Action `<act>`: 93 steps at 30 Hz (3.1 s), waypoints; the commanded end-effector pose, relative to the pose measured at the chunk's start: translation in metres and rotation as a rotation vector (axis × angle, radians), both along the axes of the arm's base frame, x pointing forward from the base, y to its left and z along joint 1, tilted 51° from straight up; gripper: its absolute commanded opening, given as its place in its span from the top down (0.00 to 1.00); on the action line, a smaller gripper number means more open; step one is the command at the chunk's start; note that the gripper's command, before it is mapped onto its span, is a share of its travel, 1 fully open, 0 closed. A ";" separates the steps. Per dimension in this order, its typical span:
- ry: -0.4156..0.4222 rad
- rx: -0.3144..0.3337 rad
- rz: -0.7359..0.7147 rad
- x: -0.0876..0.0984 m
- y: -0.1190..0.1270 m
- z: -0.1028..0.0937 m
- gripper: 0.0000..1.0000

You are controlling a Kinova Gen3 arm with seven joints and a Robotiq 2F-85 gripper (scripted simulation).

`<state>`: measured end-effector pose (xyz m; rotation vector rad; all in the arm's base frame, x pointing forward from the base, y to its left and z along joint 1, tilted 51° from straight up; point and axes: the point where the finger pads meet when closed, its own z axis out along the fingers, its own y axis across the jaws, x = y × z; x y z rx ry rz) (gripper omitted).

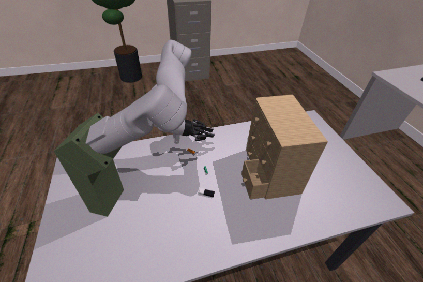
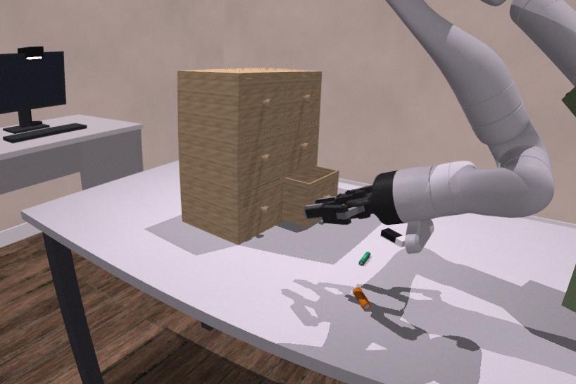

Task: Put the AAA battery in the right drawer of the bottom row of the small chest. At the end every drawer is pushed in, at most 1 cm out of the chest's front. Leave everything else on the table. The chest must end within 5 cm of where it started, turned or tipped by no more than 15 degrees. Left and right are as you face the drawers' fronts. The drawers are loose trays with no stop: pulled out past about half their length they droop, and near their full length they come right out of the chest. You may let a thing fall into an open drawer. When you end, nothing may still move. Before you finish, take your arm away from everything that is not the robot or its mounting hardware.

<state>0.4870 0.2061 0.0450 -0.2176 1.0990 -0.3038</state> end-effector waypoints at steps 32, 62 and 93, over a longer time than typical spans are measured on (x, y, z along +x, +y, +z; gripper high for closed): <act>0.408 0.060 -0.138 -0.046 0.009 0.004 0.67; 0.940 0.135 -0.319 -0.104 0.018 0.006 0.67; 1.127 0.161 -0.383 -0.125 0.021 0.007 0.67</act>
